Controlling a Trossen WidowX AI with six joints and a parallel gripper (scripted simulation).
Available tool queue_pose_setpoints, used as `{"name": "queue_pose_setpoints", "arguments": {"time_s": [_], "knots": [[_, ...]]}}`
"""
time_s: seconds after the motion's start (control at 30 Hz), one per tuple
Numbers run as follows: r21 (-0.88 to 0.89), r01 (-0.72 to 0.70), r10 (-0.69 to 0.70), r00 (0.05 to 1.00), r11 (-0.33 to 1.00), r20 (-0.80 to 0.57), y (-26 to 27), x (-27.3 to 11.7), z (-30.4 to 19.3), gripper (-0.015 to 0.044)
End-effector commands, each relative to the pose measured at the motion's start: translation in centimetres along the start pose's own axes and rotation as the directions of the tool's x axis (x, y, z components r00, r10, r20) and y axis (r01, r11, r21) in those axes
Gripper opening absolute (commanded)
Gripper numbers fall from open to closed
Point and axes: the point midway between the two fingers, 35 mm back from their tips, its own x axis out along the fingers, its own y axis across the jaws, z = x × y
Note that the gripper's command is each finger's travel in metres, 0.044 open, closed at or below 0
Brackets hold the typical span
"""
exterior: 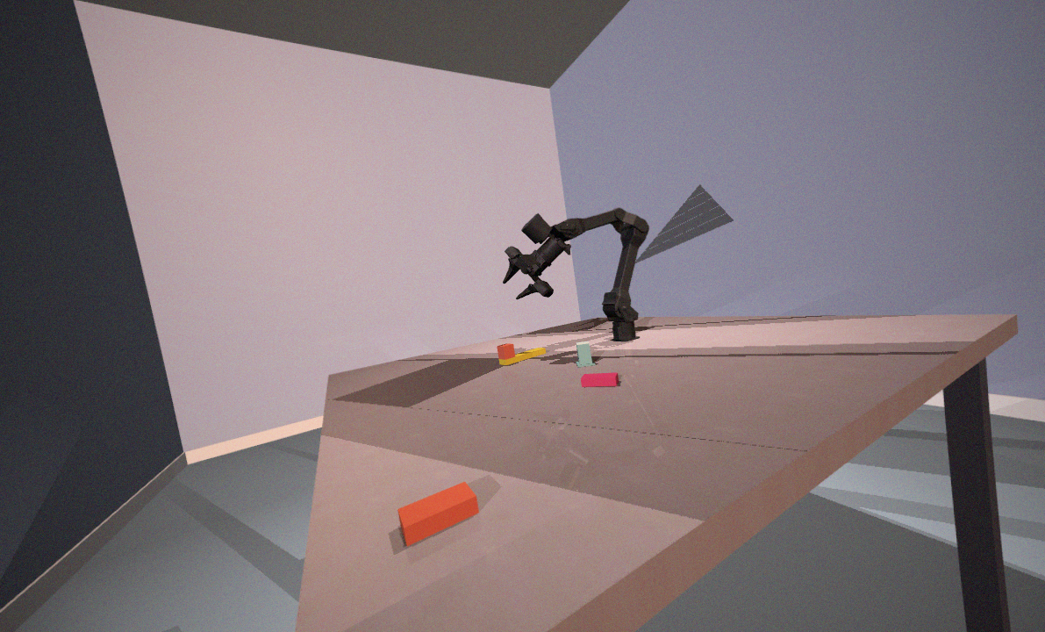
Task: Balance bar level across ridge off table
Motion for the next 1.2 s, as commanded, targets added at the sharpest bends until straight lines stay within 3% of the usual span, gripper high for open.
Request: {"name": "queue_pose_setpoints", "arguments": {"time_s": [0.0,0.53,1.17], "knots": [[0.122,-0.032,0.033,0.999,0.992,-0.001,0.1,0.3,0.2,0.0315],[0.537,-0.114,0.148,0.989,0.836,-0.020,0.9,1.3,0.7,0.0315],[0.894,-0.088,0.286,0.957,0.439,-0.046,2.0,2.3,1.0,0.0315]]}}
